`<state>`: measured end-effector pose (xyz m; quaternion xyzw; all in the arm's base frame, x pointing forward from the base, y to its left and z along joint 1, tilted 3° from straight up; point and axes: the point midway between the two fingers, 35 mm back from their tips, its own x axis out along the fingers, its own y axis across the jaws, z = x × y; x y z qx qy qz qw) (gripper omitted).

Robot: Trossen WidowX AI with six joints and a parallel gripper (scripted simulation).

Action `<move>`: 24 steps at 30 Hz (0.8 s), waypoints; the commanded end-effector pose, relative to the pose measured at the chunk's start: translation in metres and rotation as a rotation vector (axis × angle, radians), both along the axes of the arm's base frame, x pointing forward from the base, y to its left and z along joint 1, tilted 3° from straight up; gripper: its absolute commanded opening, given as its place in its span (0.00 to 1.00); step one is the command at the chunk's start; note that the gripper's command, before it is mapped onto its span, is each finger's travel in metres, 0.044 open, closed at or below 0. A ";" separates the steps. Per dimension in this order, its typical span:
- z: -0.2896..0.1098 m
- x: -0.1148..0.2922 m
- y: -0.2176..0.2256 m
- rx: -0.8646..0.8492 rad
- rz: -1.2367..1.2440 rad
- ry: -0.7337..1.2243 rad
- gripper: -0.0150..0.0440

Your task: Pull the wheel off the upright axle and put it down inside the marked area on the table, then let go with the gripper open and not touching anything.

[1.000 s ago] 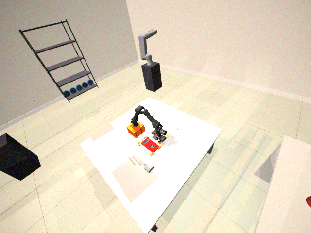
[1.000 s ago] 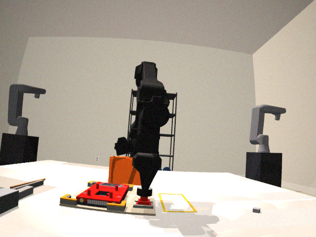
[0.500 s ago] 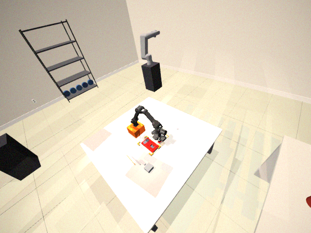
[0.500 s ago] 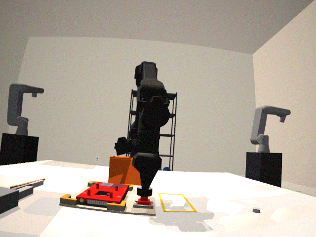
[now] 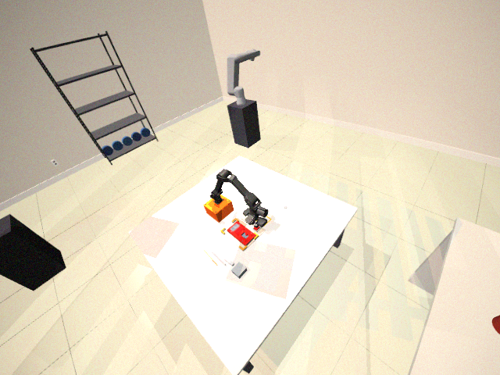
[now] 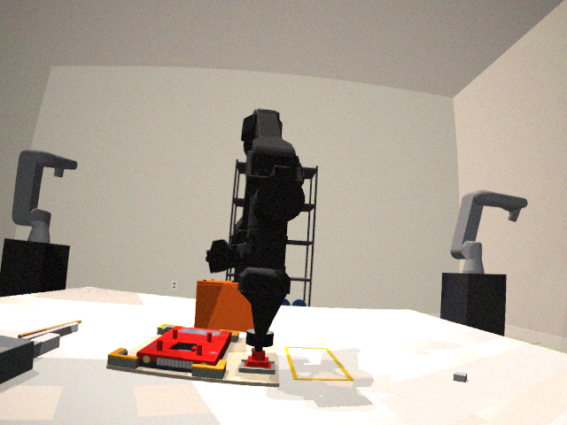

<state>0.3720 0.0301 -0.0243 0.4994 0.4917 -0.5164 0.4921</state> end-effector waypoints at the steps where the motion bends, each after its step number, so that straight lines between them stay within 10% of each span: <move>1: 0.003 0.000 0.000 0.000 0.001 -0.002 0.25; 24: 0.011 0.000 0.000 0.001 0.002 -0.004 0.25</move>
